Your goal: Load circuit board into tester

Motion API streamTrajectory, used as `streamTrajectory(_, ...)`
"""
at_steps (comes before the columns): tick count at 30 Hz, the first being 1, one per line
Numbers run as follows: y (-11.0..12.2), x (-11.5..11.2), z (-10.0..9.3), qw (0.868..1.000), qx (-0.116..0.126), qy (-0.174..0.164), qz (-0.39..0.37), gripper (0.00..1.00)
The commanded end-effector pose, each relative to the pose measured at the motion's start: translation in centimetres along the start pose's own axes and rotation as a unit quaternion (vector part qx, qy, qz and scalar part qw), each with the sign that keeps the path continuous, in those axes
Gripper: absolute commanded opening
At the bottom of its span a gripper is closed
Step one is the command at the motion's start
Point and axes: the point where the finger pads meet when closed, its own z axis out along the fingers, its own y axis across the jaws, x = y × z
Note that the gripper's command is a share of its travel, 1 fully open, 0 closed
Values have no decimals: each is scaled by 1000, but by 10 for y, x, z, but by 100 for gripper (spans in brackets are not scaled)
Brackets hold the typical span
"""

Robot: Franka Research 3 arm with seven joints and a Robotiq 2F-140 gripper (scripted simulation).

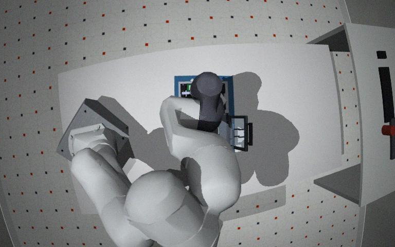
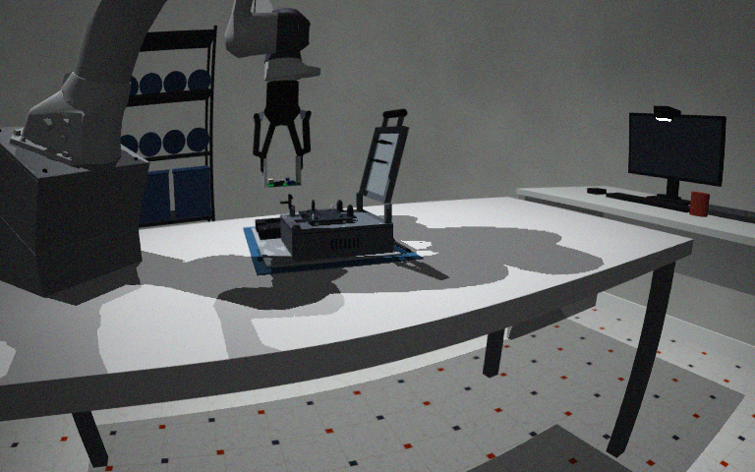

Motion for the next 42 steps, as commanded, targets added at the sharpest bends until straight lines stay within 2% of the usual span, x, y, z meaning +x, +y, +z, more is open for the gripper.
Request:
streamTrajectory(1, -2, 4, 0, 1000, 1, -1, -2, 46)
streamTrajectory(15, -11, 29, -2, 1000, 1, -1, -2, 46)
streamTrajectory(26, -23, 65, -5, 1000, 1, -1, -2, 46)
streamTrajectory(28, -23, 65, -5, 1000, 1, -1, -2, 46)
streamTrajectory(42, -41, 116, -9, 1000, 1, -1, -2, 46)
